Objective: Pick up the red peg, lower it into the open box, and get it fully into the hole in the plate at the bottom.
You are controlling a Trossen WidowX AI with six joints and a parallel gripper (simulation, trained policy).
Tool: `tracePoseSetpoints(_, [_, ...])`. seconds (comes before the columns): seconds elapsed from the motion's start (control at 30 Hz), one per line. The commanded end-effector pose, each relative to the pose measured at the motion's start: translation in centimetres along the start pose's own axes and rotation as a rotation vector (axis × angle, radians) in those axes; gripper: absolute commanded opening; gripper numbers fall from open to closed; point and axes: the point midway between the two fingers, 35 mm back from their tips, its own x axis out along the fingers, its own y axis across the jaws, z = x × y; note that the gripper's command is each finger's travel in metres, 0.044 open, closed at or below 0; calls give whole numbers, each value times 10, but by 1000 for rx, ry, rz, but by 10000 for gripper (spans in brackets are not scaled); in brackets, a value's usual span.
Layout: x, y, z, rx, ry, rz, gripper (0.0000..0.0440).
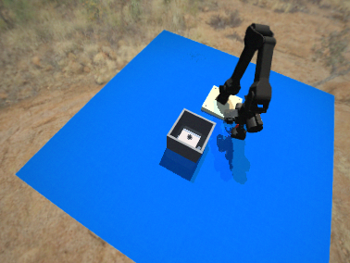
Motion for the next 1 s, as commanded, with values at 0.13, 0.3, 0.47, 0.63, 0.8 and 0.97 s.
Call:
tracePoseSetpoints(0.13, [5, 8, 1, -20, -6, 13, 94])
tracePoseSetpoints(0.3, [1, 15, -3, -41, 8, 40, 5])
tracePoseSetpoints(0.47, [-16, 25, -12, -40, 54, 97, 0])
tracePoseSetpoints(0.63, [-36, 34, -17, -49, 89, 158, 0])
tracePoseSetpoints(0.8, [-59, 42, -18, -64, 104, 221, 0])
tracePoseSetpoints(0.97, [-84, 49, -14, -85, 97, 285, 0])
